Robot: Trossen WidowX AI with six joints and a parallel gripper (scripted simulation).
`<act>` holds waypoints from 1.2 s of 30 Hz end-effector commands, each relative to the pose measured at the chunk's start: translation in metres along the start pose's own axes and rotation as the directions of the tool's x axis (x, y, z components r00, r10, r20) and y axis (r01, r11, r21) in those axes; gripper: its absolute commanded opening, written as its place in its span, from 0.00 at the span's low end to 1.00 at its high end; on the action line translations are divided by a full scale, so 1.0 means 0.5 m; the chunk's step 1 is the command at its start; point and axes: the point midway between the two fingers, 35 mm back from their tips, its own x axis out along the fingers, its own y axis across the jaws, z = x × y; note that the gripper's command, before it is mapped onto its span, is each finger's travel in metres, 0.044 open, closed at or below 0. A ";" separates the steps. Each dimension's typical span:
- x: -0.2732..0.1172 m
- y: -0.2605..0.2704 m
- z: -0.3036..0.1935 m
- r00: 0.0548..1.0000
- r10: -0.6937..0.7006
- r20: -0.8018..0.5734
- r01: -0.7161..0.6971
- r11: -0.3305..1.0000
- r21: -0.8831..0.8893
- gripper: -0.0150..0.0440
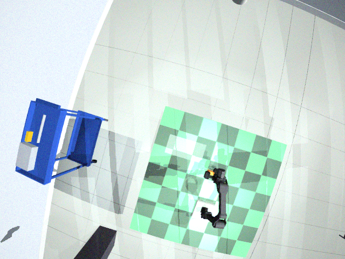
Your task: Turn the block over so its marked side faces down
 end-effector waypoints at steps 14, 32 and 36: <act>0.061 0.001 -0.004 1.000 0.003 -0.007 -0.003 1.000 -0.002 1.00; 0.066 0.001 -0.004 1.000 0.003 -0.007 -0.003 1.000 -0.002 0.63; 0.066 0.001 -0.004 1.000 0.003 -0.007 -0.003 1.000 -0.002 0.59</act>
